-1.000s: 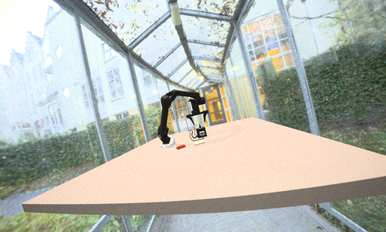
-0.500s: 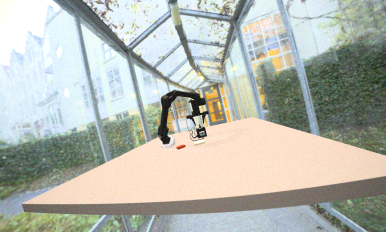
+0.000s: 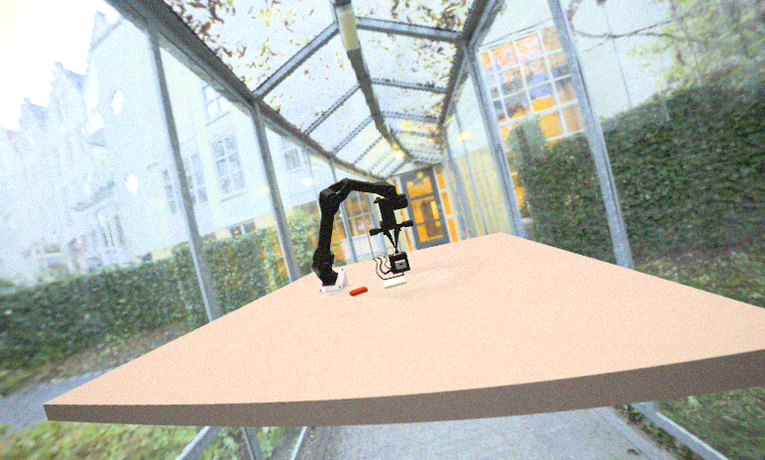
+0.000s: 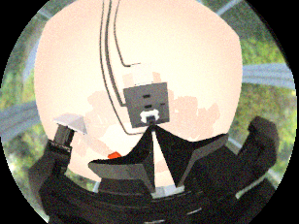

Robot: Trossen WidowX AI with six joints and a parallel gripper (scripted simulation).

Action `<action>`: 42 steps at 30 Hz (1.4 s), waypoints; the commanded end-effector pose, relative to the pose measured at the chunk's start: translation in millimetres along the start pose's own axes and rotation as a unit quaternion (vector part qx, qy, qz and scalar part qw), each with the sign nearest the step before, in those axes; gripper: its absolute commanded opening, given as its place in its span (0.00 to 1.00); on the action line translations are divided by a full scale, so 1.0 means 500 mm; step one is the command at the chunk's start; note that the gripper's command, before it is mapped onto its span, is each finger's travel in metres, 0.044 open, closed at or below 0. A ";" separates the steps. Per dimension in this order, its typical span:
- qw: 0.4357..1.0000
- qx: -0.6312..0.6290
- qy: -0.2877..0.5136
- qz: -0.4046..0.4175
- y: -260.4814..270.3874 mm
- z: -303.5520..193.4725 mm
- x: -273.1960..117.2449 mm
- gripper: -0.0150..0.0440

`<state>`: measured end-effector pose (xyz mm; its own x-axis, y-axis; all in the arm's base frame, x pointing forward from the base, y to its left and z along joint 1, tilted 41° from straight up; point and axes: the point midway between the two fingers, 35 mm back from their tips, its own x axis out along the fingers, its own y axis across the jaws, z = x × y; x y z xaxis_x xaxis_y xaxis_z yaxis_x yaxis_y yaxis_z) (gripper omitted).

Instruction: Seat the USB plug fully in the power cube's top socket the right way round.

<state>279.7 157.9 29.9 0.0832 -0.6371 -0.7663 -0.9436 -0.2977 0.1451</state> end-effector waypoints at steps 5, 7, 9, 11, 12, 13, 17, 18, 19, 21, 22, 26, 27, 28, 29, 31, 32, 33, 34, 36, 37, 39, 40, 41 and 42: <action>1.000 0.000 0.000 0.000 0.000 0.000 -0.001 0.25; 1.000 0.000 0.000 0.000 0.000 0.000 -0.001 0.25; 1.000 0.000 0.000 0.000 0.000 0.000 -0.001 0.25; 1.000 0.000 0.000 0.000 0.000 0.000 -0.001 0.25; 1.000 0.000 0.000 0.000 0.000 0.000 -0.001 0.25; 1.000 0.000 0.000 0.000 0.000 0.000 0.000 0.25; 1.000 0.000 0.000 0.000 0.000 0.000 -0.005 0.25; 1.000 0.000 0.000 0.000 0.000 0.000 -0.006 0.25; 1.000 0.000 0.000 0.000 0.000 0.000 -0.007 0.25; 1.000 0.000 0.000 0.000 0.000 0.000 -0.010 0.25; 1.000 0.000 0.000 0.000 0.000 0.000 -0.011 0.25; 1.000 0.000 0.000 0.000 0.000 0.000 -0.017 0.25; 1.000 0.000 0.000 0.000 0.000 0.000 -0.018 0.25; 1.000 0.000 0.000 0.000 0.000 0.000 -0.019 0.25; 1.000 0.000 0.000 0.000 0.000 0.000 -0.021 0.25; 1.000 0.000 0.000 0.000 0.000 0.000 -0.023 0.25; 1.000 0.000 0.000 0.000 0.000 0.000 -0.025 0.25; 1.000 0.000 0.000 0.000 0.000 0.000 -0.026 0.25; 1.000 0.000 0.000 0.000 0.000 0.000 -0.027 0.25; 1.000 0.000 0.000 0.000 0.000 0.000 -0.030 0.25; 1.000 0.000 0.000 0.000 0.000 0.000 -0.031 0.25; 1.000 0.000 0.000 0.000 0.000 0.000 -0.034 0.25; 1.000 0.000 0.000 0.000 0.000 0.000 -0.035 0.25; 1.000 0.000 0.000 0.000 0.000 0.000 -0.037 0.25; 1.000 0.000 0.000 0.000 0.000 0.000 -0.038 0.25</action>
<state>277.1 166.8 41.8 0.0805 -0.6419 -0.7625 -0.9412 -0.3007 0.1538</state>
